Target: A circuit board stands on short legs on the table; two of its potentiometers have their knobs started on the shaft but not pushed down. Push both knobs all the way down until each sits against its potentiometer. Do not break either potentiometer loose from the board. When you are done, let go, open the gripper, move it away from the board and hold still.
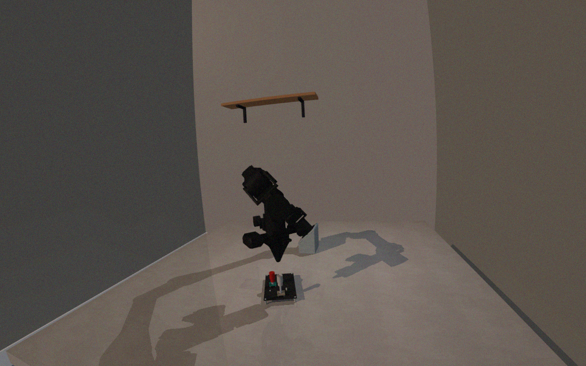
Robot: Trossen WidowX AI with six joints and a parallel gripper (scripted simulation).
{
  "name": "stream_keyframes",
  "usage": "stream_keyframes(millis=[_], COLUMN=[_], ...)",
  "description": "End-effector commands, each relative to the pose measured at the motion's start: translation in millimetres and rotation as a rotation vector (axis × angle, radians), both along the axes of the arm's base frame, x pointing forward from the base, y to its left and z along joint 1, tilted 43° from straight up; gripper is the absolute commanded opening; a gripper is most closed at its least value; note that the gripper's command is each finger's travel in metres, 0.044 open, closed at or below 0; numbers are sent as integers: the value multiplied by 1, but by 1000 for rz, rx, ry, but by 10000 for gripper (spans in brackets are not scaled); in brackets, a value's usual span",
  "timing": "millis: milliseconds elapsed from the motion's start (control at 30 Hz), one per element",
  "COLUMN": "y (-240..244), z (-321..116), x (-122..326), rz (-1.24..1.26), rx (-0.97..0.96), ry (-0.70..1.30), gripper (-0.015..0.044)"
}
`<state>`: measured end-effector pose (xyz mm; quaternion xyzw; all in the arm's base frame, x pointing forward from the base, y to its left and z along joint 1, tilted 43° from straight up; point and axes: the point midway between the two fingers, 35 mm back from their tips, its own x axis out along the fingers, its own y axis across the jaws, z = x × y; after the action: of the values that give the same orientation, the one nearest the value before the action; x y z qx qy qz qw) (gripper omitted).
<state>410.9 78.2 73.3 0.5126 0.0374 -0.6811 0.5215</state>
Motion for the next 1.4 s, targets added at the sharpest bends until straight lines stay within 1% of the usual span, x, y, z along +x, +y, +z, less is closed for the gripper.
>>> stream_keyframes(millis=[0, 133, 267, 867, 1367], y=[2, 1, -12, -25, -26], z=[-1, -2, -15, -30, -31], x=[1, 2, 3, 4, 4], rz=[-62, -62, -62, -62, -62], rx=[8, 8, 7, 7, 6], ry=[-50, -50, -50, -51, -51], gripper=[0, 0, 0, 0, 0])
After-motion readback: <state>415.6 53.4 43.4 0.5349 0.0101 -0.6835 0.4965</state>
